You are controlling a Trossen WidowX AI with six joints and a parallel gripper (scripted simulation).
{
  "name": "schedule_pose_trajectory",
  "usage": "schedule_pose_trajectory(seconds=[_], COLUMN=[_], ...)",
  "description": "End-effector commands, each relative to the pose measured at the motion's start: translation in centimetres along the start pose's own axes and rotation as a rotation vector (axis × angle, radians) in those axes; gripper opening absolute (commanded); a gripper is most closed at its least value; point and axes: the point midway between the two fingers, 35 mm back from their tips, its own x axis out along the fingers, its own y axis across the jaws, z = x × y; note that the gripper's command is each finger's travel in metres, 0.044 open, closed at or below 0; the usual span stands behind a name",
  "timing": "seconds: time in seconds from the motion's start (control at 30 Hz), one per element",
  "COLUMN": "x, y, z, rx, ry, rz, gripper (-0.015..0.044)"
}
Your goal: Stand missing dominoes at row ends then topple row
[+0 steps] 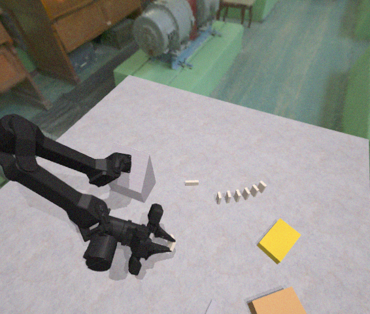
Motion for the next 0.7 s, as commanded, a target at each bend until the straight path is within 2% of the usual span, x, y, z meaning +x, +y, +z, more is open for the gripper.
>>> schedule_pose_trajectory(seconds=[0.0, 0.67], x=[-0.8, -5.6], y=[-0.1, 1.0], z=[0.3, 0.6], rx=[-0.064, -0.497], ry=[-0.085, -0.417], rz=[-0.006, -0.088], gripper=[0.0107, 0.0107])
